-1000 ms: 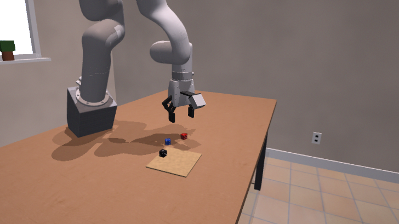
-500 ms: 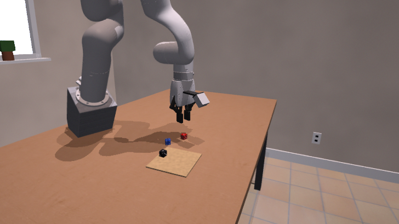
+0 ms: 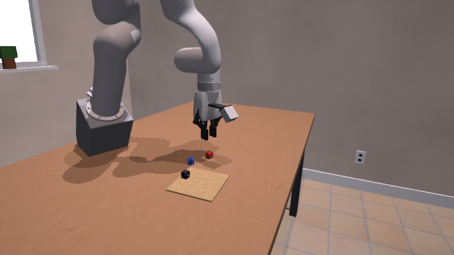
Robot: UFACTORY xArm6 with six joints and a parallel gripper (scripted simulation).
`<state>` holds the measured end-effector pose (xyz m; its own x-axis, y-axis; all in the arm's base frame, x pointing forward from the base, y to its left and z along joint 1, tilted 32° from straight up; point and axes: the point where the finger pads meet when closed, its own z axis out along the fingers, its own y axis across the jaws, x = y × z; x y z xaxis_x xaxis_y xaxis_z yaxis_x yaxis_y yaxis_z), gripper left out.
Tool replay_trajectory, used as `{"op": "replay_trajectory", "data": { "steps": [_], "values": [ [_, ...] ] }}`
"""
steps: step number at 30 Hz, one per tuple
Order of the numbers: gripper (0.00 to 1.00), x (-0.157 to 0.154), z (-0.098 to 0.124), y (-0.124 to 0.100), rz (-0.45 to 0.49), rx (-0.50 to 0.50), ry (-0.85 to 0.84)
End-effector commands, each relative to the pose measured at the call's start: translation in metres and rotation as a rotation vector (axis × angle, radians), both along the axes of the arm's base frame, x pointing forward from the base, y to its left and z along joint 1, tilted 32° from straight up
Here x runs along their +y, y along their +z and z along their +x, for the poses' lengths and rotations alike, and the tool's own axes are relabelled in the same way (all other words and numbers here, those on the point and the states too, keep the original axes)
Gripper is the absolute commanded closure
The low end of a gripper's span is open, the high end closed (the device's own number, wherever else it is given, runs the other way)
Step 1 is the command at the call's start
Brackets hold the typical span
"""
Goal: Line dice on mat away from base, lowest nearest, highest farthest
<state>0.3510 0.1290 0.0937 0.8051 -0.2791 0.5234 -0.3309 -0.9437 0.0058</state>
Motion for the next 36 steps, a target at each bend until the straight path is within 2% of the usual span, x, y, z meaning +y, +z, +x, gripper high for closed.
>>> {"op": "replay_trajectory", "data": {
  "steps": [1,18,36],
  "values": [
    [0.64,0.001,0.001,0.001,0.001,-0.002,0.001],
    [0.64,0.000,0.002,-0.001,0.001,-0.002,0.001],
    [0.64,-0.003,0.011,-0.017,0.001,-0.002,0.001]
  ]
}}
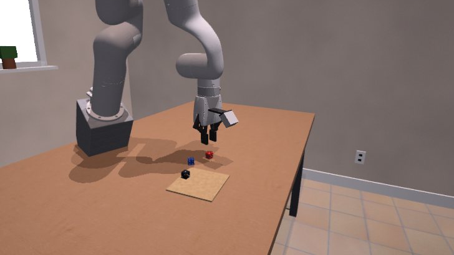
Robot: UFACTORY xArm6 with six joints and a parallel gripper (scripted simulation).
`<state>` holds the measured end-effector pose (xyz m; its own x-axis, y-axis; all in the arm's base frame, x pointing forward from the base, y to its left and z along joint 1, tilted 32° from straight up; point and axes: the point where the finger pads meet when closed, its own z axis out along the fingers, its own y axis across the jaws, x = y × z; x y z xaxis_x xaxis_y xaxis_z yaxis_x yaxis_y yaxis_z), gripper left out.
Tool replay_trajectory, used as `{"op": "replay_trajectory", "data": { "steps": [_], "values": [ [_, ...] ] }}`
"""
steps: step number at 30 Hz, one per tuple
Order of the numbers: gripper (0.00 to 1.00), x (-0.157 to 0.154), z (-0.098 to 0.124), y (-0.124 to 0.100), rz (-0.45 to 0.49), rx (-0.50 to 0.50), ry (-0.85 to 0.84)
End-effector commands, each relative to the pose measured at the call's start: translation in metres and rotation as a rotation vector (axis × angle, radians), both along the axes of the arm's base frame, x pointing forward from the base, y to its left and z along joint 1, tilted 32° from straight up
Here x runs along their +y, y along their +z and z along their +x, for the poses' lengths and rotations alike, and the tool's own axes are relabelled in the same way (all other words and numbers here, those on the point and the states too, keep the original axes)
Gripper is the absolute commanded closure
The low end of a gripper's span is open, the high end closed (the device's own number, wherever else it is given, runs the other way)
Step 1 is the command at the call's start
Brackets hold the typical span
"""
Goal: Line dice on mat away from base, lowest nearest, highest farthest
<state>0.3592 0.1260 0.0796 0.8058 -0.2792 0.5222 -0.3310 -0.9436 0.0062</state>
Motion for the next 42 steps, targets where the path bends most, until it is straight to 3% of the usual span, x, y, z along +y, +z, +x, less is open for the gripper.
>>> {"op": "replay_trajectory", "data": {
  "steps": [1,23,42],
  "values": [
    [0.64,0.000,0.004,-0.004,0.001,-0.003,0.001],
    [0.64,-0.005,0.017,-0.026,0.001,-0.003,0.001],
    [0.64,-0.006,0.018,-0.029,0.001,-0.003,0.001]
  ]
}}
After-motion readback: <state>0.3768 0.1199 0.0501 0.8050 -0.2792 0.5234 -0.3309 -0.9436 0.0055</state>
